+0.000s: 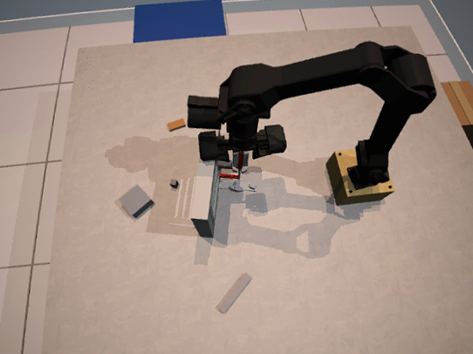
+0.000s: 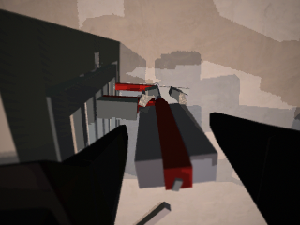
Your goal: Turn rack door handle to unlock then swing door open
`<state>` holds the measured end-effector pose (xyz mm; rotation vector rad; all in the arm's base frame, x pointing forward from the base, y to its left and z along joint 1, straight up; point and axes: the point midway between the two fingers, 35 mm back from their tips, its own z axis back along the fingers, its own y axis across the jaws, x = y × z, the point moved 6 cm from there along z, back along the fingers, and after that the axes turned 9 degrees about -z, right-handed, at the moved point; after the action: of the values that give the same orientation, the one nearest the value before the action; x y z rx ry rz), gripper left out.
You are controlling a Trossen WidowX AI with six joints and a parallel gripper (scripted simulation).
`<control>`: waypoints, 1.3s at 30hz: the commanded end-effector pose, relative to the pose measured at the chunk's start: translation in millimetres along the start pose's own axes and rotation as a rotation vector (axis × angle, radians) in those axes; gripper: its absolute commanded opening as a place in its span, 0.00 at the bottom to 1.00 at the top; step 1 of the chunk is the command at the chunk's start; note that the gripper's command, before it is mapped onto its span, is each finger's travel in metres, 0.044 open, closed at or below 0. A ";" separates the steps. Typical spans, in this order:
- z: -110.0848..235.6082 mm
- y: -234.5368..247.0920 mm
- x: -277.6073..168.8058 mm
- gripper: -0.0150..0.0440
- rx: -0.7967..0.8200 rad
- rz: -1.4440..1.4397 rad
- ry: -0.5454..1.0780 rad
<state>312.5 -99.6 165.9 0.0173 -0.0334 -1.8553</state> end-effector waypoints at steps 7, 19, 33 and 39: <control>-0.7 0.7 -1.0 0.74 0.005 0.505 0.004; -0.7 0.7 -1.0 0.74 0.006 1.100 0.002; -0.7 0.8 -1.1 0.74 0.007 1.794 0.000; -0.7 0.8 -1.1 0.74 0.007 2.091 -0.001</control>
<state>313.3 -98.9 165.7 -0.0143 -0.0331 0.0791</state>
